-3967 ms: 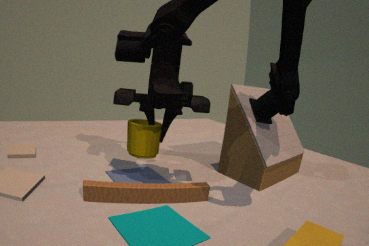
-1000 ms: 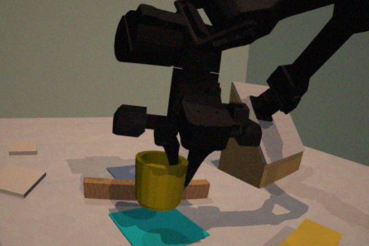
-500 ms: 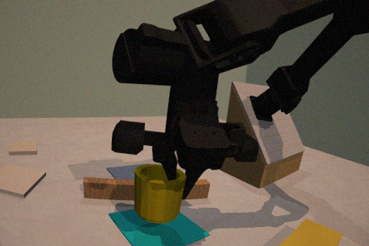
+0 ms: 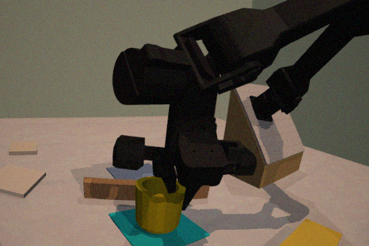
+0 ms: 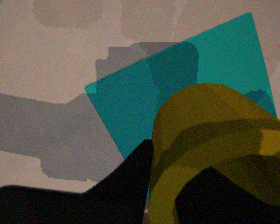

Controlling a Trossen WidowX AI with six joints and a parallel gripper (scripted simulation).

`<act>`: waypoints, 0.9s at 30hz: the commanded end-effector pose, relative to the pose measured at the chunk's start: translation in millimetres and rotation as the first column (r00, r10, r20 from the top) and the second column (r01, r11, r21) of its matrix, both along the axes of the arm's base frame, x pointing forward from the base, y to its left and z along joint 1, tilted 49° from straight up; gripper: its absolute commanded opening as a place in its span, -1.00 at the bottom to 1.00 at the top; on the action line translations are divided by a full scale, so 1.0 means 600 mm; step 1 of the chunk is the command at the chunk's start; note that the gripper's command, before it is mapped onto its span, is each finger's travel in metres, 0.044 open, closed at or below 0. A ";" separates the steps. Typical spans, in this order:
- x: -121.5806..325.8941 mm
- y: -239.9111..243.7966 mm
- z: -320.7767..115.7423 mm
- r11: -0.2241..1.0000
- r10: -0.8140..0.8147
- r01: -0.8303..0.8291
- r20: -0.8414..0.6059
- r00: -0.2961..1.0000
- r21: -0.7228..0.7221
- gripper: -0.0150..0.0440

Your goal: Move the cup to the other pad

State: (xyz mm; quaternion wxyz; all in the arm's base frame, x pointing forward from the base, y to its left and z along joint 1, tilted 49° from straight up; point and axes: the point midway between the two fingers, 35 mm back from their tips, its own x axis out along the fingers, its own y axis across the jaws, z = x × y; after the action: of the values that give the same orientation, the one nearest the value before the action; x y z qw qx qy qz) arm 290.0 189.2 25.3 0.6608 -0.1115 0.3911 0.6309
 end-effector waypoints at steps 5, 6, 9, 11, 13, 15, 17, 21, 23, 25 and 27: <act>-0.001 0.001 -0.001 1.000 0.000 0.000 -0.001 1.000 0.000 -0.49; -0.001 0.001 -0.001 1.000 0.000 0.000 -0.001 1.000 0.000 -0.49; -0.001 0.001 -0.001 1.000 0.000 0.000 -0.001 1.000 0.000 -0.49; -0.001 0.001 -0.001 1.000 0.000 0.000 -0.001 1.000 0.000 -0.49; -0.001 0.001 -0.001 1.000 0.000 0.000 -0.001 1.000 0.000 -0.49; -0.001 0.001 -0.001 1.000 0.000 0.000 -0.001 1.000 0.000 -0.31; -0.001 0.001 -0.001 1.000 0.000 0.000 -0.001 1.000 0.000 -0.14; -0.001 0.001 -0.001 1.000 0.000 0.000 -0.001 1.000 0.000 0.01; -0.001 0.000 -0.001 1.000 0.000 0.000 -0.001 1.000 0.000 0.01; 0.000 -0.001 0.000 1.000 0.000 0.000 -0.001 1.000 0.000 0.01; 0.001 -0.004 0.002 1.000 0.000 0.000 -0.002 1.000 -0.001 0.01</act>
State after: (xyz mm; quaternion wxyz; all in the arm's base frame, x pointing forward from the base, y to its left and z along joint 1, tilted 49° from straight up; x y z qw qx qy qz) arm 289.2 188.3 24.9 0.6600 -0.1097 0.3936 0.6304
